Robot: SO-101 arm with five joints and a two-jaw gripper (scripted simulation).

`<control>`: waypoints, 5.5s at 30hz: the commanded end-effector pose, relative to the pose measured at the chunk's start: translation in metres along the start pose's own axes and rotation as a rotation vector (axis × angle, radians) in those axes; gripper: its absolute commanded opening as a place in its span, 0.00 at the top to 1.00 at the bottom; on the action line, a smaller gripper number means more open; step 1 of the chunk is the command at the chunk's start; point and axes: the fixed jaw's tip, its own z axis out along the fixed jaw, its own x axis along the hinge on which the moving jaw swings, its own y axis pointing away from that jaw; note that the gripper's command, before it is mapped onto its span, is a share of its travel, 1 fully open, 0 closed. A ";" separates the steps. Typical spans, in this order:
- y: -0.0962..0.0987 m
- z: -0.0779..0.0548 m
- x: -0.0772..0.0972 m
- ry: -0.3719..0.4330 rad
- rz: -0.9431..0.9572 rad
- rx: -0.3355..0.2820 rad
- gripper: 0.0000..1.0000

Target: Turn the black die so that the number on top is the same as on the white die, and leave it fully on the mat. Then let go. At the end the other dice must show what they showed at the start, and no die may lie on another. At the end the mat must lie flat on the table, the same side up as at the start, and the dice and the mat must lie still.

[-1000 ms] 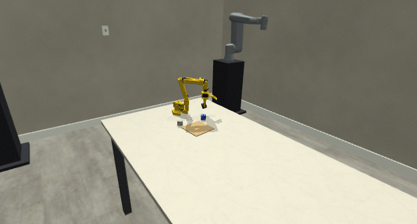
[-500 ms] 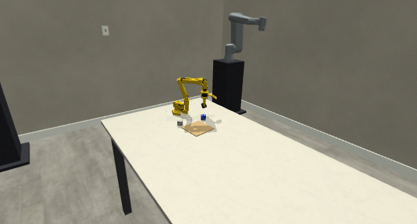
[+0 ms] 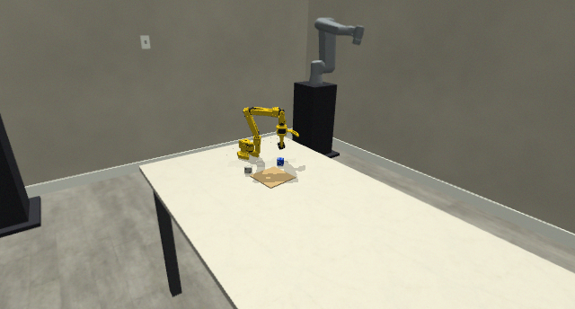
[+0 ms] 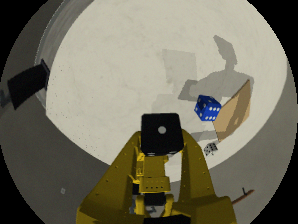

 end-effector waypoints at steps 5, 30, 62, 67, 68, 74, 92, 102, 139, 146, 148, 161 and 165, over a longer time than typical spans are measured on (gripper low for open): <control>-0.026 -0.010 -0.010 -0.206 0.119 0.010 1.00; -0.079 -0.010 -0.004 -0.452 0.348 0.118 1.00; -0.157 -0.013 0.000 -0.786 0.672 0.364 1.00; -0.160 -0.013 -0.001 -0.796 0.679 0.371 1.00; -0.161 -0.014 -0.001 -0.801 0.682 0.374 1.00; -0.174 -0.014 -0.004 -0.849 0.713 0.407 1.00; -0.224 -0.015 -0.001 -1.062 0.840 0.571 1.00; -0.236 -0.015 0.004 -1.124 0.872 0.623 1.00; -0.239 -0.016 0.007 -1.141 0.882 0.643 1.00; -0.239 -0.016 0.007 -1.141 0.882 0.643 1.00; -0.239 -0.016 0.007 -1.141 0.882 0.643 1.00; -0.240 -0.010 0.007 -1.141 0.882 0.643 1.00; -0.240 -0.009 0.007 -1.141 0.882 0.643 1.00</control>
